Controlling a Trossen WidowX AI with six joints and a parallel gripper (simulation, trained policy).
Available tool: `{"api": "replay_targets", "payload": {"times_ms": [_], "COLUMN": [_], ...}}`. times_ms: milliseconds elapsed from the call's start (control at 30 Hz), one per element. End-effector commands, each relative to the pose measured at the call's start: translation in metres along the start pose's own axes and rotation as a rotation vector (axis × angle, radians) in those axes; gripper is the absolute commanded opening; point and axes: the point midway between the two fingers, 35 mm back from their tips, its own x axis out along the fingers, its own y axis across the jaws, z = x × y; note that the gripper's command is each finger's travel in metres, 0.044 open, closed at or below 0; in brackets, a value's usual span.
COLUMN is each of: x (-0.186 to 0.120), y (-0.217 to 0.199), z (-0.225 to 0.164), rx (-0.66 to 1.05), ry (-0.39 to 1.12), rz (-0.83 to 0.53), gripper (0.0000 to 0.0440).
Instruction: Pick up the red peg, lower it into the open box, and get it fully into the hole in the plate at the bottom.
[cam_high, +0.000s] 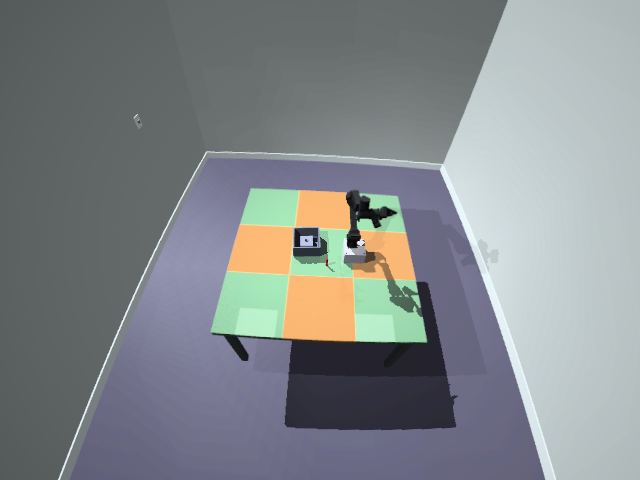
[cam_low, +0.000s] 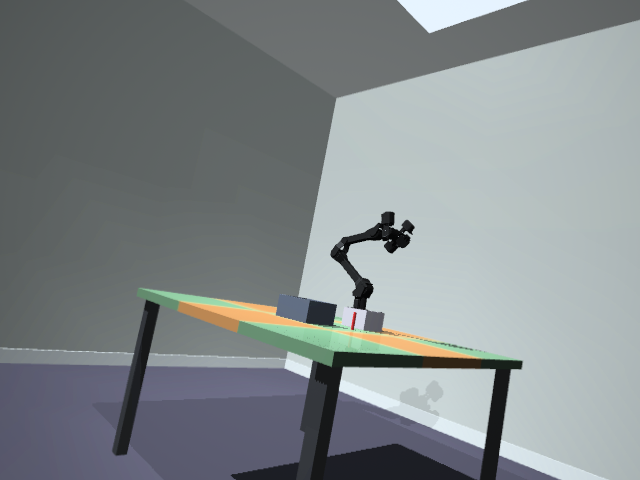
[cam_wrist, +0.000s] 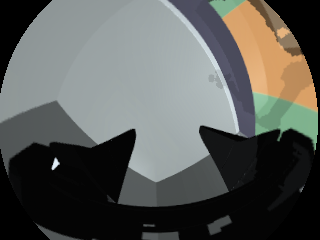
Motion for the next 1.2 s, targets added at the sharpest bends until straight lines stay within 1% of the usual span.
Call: {"api": "replay_targets", "payload": {"times_ms": [0, 33, 267, 533, 867, 1167], "x": [-0.001, -0.003, -0.020, -0.051, -0.106, -0.165], "y": [0.005, 0.009, 0.037, 0.058, 0.066, 0.053], "z": [0.004, 0.008, 0.041, 0.082, 0.130, 0.164], "rx": [-0.007, -0.013, -0.018, -0.001, 0.050, 0.132], "ry": [-0.025, -0.051, -0.242, -0.481, -0.800, -1.097], "rz": [0.023, 0.047, 0.197, 0.342, 0.473, 0.537], "gripper": [0.0422, 0.0440, 0.0440, 0.0440, 0.0440, 0.0440]}}
